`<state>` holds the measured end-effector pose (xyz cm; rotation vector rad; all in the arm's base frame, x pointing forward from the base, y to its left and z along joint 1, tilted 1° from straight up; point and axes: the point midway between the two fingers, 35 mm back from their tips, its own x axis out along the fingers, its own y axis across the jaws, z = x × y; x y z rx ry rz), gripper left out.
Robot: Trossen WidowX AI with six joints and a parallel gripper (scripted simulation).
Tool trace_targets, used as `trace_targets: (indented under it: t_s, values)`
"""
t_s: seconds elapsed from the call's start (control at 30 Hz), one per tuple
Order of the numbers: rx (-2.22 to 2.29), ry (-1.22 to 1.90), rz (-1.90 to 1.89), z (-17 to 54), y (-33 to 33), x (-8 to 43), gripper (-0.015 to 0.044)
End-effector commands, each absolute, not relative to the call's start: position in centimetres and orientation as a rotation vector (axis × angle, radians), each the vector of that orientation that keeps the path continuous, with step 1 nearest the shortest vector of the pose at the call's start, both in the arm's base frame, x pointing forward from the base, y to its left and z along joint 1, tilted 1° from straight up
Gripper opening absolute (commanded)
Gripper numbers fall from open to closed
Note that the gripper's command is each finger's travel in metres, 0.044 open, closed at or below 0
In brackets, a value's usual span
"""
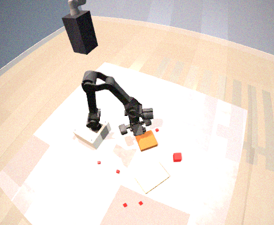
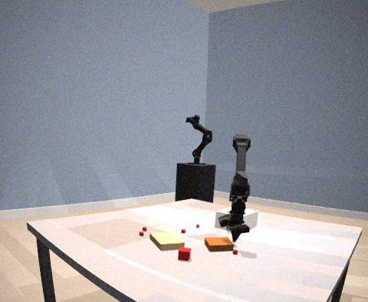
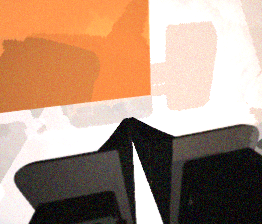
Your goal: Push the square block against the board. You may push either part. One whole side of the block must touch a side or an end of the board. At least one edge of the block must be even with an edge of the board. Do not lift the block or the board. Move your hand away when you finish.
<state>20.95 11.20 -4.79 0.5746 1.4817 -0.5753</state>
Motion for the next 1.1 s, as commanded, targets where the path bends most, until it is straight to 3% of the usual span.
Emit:
trace_targets:
  t_s: [0.0,1.07]
  values:
    - [0.596,1.470,-0.599,-5.0,11.1,21.0,0.0000]
    - [0.597,1.466,-0.602,-4.8,8.4,24.5,0.0000]
